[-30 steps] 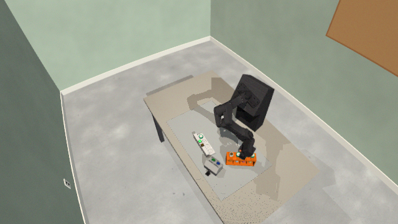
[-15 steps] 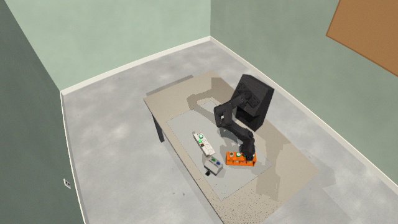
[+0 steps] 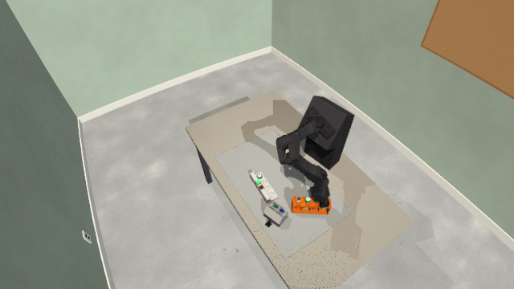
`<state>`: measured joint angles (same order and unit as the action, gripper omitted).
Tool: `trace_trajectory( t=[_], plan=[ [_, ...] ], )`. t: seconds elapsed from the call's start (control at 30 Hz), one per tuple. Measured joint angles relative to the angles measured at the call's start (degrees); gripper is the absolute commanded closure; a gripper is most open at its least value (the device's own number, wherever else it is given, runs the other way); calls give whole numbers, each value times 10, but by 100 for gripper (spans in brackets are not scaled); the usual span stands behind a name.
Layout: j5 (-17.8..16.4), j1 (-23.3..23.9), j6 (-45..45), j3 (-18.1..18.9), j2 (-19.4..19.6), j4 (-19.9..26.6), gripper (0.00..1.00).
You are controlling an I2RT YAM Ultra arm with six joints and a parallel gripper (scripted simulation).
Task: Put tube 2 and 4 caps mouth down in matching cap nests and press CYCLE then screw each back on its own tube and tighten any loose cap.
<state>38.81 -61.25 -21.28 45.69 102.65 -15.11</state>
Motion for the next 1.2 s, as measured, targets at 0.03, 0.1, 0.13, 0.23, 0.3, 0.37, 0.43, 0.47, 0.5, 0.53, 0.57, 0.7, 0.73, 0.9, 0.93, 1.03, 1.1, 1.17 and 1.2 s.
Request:
trace_trajectory(
  t=[0.03,0.1,0.13,0.23,0.3,0.37,0.43,0.47,0.5,0.53,0.57,0.7,0.73,0.9,0.93,1.03,1.1,1.17,1.2],
  plan=[
    [0,0,0,0,0,0,100],
    [0,0,-1,0,0,0,100],
    [0,0,-2,0,0,0,100],
    [0,0,2,0,0,0,100],
    [0,0,17,0,0,0,100],
    [0,0,38,0,0,0,100],
    [0,0,54,0,0,0,100],
    [0,0,65,0,0,0,100],
    [0,0,78,0,0,-1,100],
    [0,0,92,0,0,-1,100],
    [0,0,107,0,0,-1,100],
    [0,0,174,0,0,-1,100],
    [0,0,192,0,0,-1,100],
    [0,0,283,0,1,-2,100],
    [0,0,299,0,1,-2,100],
    [0,0,339,0,1,-2,100],
    [0,0,370,0,1,-2,100],
    [0,0,398,0,1,-2,100],
    [0,0,408,0,1,-2,100]
  ],
)
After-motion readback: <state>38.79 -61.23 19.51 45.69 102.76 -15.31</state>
